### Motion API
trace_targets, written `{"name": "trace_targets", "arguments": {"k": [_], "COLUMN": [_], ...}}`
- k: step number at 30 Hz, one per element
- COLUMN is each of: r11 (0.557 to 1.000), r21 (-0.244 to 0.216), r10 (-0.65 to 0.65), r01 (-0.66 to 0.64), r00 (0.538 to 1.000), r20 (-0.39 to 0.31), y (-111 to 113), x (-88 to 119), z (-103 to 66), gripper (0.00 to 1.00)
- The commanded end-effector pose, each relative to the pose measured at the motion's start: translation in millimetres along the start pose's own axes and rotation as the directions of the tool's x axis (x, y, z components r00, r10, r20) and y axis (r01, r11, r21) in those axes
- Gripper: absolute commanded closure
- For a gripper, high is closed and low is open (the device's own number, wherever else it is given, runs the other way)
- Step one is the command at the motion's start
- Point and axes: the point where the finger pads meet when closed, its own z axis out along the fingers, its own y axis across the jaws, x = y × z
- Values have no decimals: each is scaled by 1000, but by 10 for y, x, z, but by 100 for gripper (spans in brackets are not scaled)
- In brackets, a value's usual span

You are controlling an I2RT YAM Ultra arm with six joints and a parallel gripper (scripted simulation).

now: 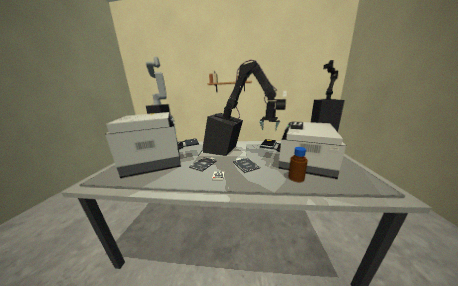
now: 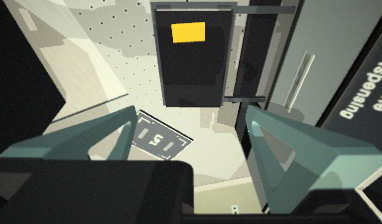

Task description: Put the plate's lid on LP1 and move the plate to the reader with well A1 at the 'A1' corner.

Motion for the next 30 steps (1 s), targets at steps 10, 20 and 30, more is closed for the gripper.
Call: {"name": "trace_targets", "arguments": {"k": [10,20,30], "r11": [1000,1000,1000], "r21": [20,26,-7], "r10": [1,6,5], "r01": [-1,-6,-5], "r00": [1000,1000,1000], "r20": [-2,-2,-4], "y": [-45,-61,49], "x": [-55,-50,-46], "z": [-32,106,287], "gripper": [0,0,0]}}
